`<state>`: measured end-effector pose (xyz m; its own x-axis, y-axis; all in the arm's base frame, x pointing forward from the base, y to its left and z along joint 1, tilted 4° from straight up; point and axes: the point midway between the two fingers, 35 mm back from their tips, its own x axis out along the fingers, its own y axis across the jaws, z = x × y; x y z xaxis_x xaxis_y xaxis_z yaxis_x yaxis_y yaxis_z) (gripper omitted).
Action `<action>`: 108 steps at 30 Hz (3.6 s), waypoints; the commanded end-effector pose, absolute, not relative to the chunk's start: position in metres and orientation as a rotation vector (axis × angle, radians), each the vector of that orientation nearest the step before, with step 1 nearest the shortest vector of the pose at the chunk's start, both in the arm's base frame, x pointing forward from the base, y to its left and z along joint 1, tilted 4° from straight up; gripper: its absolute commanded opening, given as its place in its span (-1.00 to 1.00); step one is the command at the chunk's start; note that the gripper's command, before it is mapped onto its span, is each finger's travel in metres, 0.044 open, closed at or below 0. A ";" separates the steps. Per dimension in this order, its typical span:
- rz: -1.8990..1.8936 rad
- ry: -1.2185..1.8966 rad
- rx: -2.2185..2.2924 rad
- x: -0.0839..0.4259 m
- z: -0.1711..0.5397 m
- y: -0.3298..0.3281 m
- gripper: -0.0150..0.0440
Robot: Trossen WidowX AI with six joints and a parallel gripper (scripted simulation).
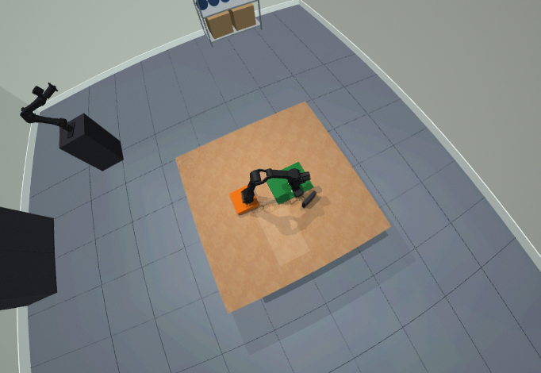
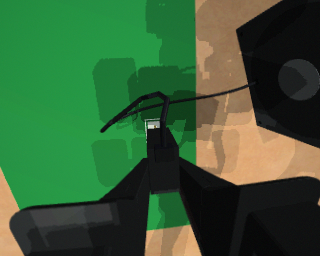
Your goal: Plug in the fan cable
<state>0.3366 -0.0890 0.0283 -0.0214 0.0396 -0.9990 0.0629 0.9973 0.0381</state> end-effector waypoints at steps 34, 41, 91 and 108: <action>-0.022 1.600 0.076 0.329 0.005 -0.088 -0.49; -0.018 1.600 0.073 0.331 0.005 -0.089 -0.49; -0.016 1.600 0.071 0.329 -0.002 -0.088 -0.49; -0.016 1.600 0.071 0.328 -0.012 -0.087 -0.49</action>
<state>0.3296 -0.0867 -0.0092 -0.0248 0.0402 -0.9989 0.0590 0.9975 0.0387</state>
